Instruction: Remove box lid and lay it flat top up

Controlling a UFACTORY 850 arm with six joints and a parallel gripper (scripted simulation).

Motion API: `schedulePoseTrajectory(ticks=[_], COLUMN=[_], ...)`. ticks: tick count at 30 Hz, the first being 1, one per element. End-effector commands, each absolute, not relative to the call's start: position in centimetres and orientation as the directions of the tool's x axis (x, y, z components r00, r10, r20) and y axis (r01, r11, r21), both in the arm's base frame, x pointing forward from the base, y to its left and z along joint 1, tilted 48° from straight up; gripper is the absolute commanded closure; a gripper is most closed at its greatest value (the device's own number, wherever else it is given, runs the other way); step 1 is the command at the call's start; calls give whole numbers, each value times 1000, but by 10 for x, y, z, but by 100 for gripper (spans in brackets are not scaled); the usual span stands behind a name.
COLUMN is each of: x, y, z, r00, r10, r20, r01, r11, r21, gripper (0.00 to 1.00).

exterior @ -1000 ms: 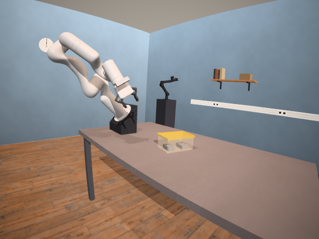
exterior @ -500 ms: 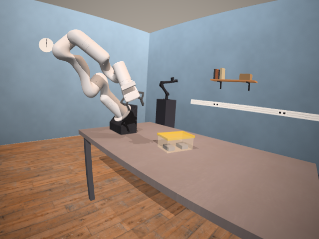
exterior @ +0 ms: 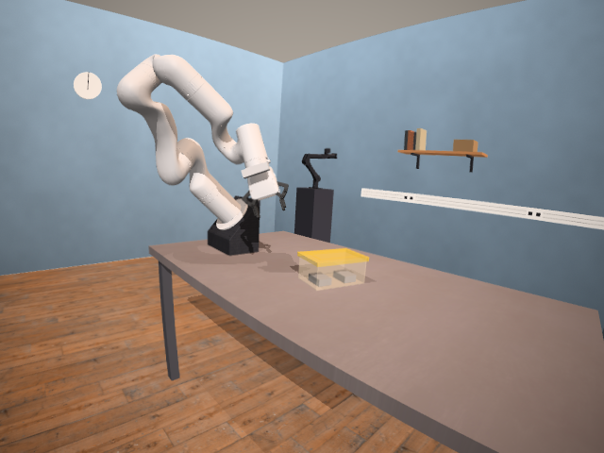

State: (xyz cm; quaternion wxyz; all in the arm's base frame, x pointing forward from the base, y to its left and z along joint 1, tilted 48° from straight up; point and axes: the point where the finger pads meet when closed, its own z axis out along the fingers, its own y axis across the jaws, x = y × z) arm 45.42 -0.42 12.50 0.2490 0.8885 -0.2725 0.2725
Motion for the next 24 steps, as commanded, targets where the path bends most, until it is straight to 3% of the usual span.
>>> schedulePoseTrajectory(ticks=[1,11,24], x=[463,475,491], y=[-1,6,27], z=[110,82,22], r00=[625,492,193], r10=[-372,-406,-456], r20=[686,770,869], r01=[-684,-766,-830], r11=[-684,-622,-549], r21=[253,161,-103], gripper=[0,0,0])
